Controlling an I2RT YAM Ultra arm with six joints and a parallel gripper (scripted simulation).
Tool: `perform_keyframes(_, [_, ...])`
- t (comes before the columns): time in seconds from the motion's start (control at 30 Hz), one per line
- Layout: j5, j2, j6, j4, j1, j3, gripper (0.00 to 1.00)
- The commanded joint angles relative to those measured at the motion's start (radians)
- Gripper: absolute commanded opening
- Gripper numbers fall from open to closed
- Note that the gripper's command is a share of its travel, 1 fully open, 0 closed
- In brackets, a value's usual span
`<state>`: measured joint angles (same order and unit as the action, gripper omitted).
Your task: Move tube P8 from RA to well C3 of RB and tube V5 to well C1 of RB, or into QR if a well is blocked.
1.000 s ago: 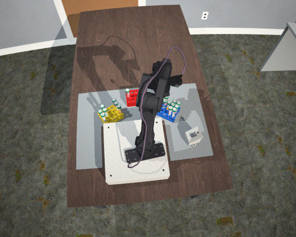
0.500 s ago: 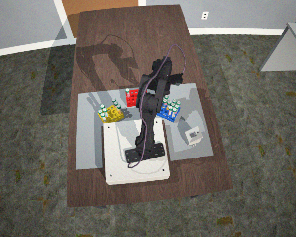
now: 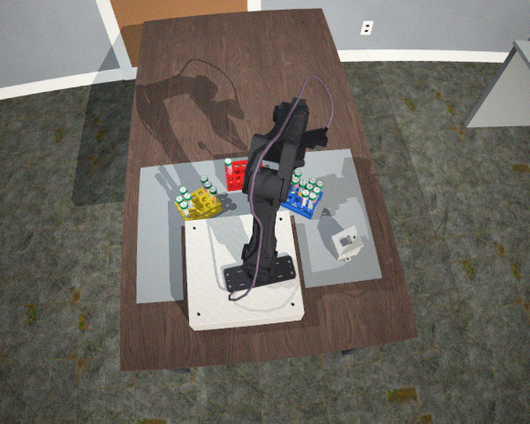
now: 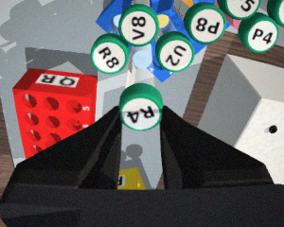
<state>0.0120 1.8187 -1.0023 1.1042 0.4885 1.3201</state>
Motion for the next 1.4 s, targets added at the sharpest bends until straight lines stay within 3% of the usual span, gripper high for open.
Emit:
perform_keyframes(0.0, [-0.002,-0.040,0.006,0.031,0.012,0.040,0.00])
perform_keyframes(1.37, [-0.001,-0.046,0.001,0.127,0.001,0.130,0.00])
